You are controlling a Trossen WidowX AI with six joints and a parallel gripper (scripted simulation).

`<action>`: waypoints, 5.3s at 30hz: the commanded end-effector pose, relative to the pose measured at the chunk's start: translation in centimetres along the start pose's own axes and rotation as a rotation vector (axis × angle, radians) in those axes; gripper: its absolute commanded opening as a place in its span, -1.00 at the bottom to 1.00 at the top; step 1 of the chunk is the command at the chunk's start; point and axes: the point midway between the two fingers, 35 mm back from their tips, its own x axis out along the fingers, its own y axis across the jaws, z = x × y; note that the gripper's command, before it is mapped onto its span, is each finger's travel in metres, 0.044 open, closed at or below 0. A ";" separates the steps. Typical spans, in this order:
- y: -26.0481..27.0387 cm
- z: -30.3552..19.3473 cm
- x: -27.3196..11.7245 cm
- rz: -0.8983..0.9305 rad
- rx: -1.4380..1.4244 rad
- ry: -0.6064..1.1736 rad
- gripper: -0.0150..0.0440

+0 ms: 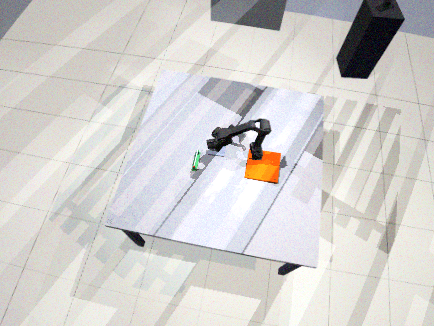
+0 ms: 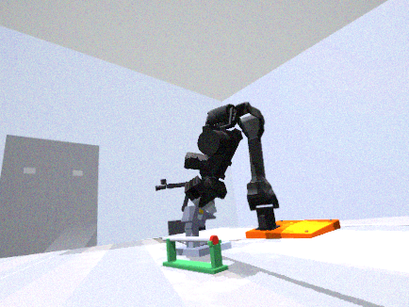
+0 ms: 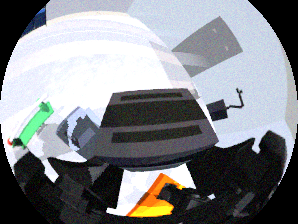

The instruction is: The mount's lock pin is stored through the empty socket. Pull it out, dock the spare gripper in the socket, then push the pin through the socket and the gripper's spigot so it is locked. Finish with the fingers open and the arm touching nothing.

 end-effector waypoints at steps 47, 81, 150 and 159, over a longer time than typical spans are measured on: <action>0.3 0.7 -4.2 0.035 0.905 -0.307 -0.49; 1.6 1.4 -5.9 0.151 1.275 -0.397 -0.49; 5.9 1.0 -1.9 0.134 1.278 -0.376 0.58; 5.6 1.0 -2.2 0.134 1.278 -0.376 1.00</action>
